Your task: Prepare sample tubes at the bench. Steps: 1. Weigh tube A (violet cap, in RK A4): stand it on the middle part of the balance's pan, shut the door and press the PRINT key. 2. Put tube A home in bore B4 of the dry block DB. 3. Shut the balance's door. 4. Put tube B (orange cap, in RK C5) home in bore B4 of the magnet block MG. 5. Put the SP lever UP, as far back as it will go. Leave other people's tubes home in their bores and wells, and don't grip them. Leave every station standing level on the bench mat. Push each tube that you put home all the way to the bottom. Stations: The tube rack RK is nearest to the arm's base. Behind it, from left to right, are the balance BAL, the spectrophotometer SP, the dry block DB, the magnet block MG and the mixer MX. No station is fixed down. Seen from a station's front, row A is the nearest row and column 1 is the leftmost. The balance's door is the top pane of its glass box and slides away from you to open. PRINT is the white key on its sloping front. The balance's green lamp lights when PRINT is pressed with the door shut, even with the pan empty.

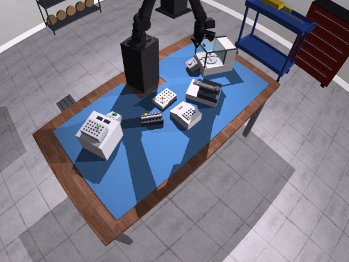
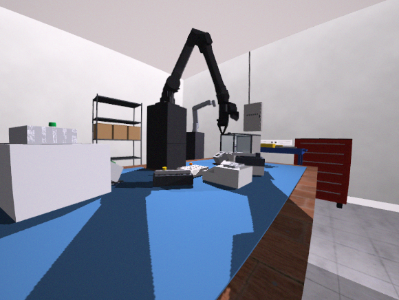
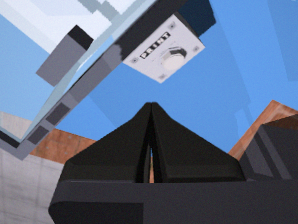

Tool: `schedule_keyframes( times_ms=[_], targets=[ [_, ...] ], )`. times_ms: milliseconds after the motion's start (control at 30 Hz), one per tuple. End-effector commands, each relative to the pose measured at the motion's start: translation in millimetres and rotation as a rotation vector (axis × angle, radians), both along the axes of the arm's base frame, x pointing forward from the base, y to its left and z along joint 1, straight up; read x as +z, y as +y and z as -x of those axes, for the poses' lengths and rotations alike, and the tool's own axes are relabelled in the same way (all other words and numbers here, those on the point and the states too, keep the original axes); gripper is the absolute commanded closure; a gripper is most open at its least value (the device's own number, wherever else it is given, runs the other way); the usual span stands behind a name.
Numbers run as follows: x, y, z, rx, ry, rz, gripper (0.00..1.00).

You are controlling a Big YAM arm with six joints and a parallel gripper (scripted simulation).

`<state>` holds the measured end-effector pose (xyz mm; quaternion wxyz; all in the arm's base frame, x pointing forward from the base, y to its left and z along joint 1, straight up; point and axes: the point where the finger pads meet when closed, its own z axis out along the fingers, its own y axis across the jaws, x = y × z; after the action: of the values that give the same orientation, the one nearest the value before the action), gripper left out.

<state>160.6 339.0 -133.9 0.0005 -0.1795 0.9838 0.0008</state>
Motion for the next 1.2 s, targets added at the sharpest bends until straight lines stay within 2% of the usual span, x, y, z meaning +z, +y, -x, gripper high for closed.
schedule_keyframes(
  times_ms=[0, 33, 100, 267, 333, 400, 467, 500, 567, 700, 833, 1167],
  targets=[
    [-9.3, -3.4, 3.3, 0.160, 0.003, 0.003, 1.00],
    [-8.6, -0.6, 2.1, 0.194, 0.001, -0.001, 1.00],
    [-22.4, -12.7, 8.1, 0.261, 0.003, 0.004, 1.00],
    [-24.4, -14.0, 9.0, 0.406, 0.003, 0.004, 1.00],
    [-37.5, -23.3, 13.8, 0.474, 0.003, 0.005, 1.00],
    [-39.3, -24.5, 14.6, 0.541, 0.003, 0.005, 1.00],
    [-39.3, -24.5, 14.6, 0.541, 0.003, 0.005, 1.00],
    [-39.3, -24.5, 14.5, 0.574, 0.003, 0.005, 1.00],
    [-52.4, -33.8, 19.4, 0.642, 0.003, 0.006, 1.00],
    [-54.2, -35.3, 19.6, 0.774, 0.004, 0.006, 1.00],
    [-45.1, -22.6, 13.5, 0.785, -0.023, -0.019, 1.00],
    [-47.3, -26.7, 13.3, 0.769, -0.010, -0.007, 1.00]
  ],
)
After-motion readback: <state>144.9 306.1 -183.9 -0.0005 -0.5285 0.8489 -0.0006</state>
